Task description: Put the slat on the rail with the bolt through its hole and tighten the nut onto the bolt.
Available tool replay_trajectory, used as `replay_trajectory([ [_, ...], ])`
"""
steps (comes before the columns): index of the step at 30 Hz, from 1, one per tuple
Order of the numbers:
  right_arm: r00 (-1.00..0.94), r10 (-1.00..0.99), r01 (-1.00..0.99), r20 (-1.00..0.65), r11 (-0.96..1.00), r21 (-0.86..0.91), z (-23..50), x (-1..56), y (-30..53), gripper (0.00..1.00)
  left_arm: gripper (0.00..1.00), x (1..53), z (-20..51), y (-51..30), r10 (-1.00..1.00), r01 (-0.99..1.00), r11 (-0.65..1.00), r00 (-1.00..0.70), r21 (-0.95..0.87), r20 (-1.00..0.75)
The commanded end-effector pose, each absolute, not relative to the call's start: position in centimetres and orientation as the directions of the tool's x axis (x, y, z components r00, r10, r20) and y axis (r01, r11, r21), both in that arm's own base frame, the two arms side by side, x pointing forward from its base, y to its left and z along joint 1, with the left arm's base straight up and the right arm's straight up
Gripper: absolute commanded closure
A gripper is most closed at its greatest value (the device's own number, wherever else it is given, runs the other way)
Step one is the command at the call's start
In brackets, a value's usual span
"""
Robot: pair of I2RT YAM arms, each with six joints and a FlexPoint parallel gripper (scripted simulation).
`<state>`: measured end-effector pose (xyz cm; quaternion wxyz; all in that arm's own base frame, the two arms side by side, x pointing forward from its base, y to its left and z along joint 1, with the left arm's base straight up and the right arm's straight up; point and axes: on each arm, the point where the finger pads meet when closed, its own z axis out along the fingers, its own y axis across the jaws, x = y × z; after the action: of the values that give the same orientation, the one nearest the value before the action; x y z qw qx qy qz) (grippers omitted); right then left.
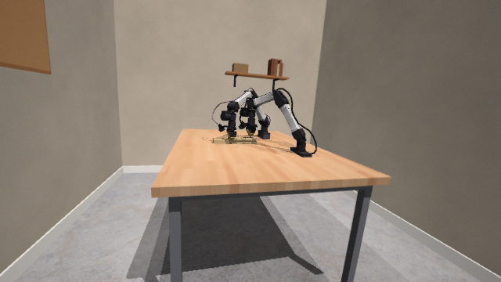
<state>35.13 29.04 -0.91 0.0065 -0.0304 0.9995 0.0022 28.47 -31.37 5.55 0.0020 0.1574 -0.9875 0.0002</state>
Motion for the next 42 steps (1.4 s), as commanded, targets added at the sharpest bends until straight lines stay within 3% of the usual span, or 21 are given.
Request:
replay_trajectory([
  [1,-0.998,-0.060,-0.061,-0.025,0.998,0.014,-0.37,35.40,29.18,0.33,0.89,28.62,5.92,-31.46,-0.312,-0.312,0.950,-0.950,-0.010,-0.001],
  [42,-0.998,-0.060,-0.061,-0.025,0.998,0.014,-0.37,35.40,29.18,0.33,0.89,28.66,6.02,-31.48,-0.312,-0.312,0.950,-0.950,-0.013,-0.003],
])
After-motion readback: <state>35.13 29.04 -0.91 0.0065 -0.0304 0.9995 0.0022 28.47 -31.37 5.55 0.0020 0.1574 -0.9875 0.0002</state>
